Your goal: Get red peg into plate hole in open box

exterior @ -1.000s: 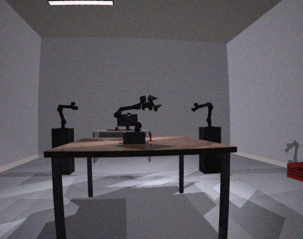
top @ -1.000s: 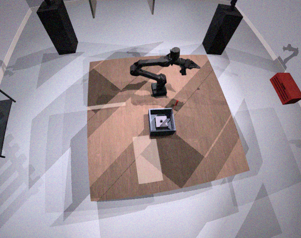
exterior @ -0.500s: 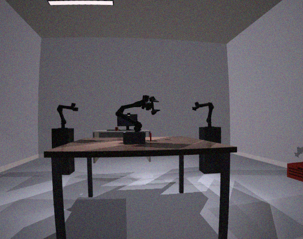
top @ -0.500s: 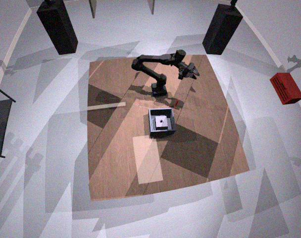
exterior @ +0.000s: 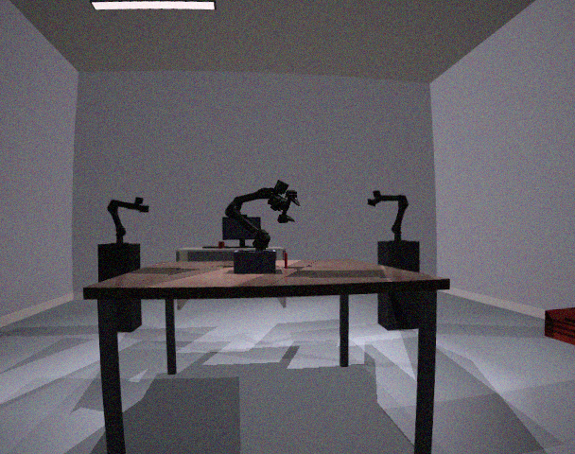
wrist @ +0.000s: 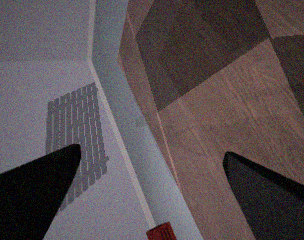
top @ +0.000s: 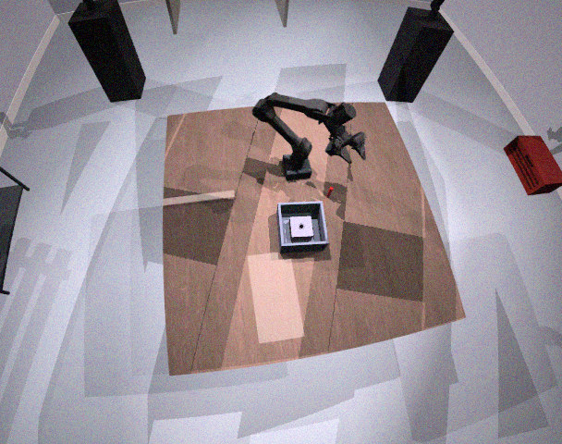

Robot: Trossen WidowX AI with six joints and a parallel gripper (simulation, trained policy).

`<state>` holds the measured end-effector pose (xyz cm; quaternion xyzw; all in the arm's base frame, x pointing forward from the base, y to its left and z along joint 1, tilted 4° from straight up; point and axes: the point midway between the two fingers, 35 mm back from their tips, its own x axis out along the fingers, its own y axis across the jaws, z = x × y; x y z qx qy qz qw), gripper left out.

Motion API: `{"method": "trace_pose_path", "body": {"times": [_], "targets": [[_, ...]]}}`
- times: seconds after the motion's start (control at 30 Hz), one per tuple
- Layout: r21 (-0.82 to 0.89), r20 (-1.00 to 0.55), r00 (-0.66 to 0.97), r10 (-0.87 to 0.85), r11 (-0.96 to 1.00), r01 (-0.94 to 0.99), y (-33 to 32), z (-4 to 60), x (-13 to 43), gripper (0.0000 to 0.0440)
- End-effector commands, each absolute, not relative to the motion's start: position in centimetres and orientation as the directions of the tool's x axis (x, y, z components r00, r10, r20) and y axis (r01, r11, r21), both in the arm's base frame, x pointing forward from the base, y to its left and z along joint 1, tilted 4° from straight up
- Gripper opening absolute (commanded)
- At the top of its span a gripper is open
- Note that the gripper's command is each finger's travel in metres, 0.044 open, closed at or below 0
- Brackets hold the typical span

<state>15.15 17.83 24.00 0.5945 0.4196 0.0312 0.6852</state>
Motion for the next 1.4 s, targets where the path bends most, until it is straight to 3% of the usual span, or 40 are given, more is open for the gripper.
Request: {"method": "trace_pose_path", "body": {"times": [0.0,0.6,0.93,1.37], "targets": [[0.776,-0.631,0.615,0.474,0.399,0.489,16.8,22.5,15.5,0.044],[0.29,-0.952,0.274,0.139,0.704,0.648,13.0,14.8,15.3,0.044],[0.078,-0.996,0.088,0.026,0.748,0.659,12.7,11.6,15.4,0.044],[-0.055,-0.998,-0.028,-0.049,0.763,0.645,13.0,7.5,15.8,0.044]]}}
